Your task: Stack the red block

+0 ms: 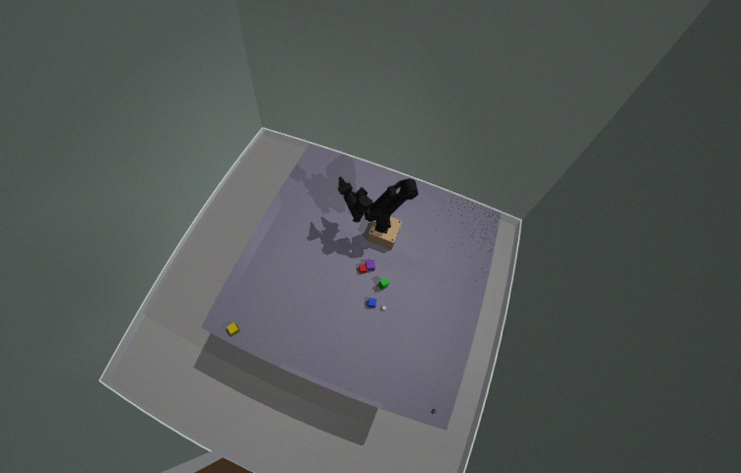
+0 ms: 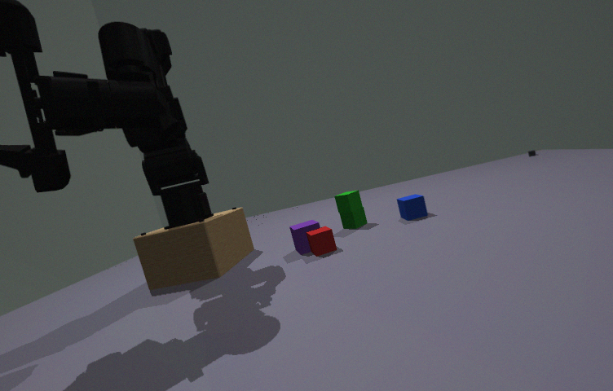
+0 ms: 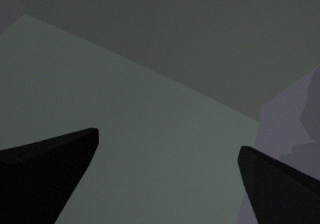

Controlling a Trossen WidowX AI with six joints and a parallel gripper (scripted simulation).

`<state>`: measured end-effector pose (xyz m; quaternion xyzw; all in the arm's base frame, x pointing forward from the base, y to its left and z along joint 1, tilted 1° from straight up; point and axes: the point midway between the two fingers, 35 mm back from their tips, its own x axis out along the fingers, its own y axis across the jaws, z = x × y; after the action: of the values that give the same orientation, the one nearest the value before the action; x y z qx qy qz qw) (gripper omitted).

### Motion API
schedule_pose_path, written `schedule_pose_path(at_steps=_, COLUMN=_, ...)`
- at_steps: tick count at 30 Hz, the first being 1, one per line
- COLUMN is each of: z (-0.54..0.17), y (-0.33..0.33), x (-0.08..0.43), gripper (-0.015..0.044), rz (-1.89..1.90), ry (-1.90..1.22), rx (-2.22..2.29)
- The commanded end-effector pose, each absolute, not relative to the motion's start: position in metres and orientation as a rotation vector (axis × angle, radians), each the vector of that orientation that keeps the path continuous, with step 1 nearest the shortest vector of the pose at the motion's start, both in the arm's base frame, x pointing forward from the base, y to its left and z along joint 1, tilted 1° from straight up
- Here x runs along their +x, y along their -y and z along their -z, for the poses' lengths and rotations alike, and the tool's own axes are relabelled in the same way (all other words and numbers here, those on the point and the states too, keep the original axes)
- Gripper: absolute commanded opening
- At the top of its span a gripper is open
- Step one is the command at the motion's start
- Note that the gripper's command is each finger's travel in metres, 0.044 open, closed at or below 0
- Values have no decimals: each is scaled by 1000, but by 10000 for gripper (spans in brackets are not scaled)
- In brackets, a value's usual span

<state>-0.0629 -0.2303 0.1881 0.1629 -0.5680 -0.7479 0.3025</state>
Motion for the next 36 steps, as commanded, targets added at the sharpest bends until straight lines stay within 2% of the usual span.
schedule_pose_path(at_steps=1, z=-188, y=232, x=-61, gripper=426, rz=1981, ry=1495, rx=435)
schedule_pose_path(at_steps=2, z=-187, y=236, x=-57, gripper=440, rz=1977, ry=1462, rx=446)
schedule_pose_path(at_steps=10, z=-168, y=285, x=24, gripper=440, rz=1859, ry=950, rx=608)
schedule_pose_path(at_steps=18, z=-133, y=295, x=112, gripper=440, rz=1678, ry=447, rx=744)
schedule_pose_path(at_steps=28, z=-82, y=250, x=201, gripper=440, rz=1413, ry=-159, rx=868)
schedule_pose_path(at_steps=36, z=-51, y=179, x=237, gripper=440, rz=1199, ry=-628, rx=932)
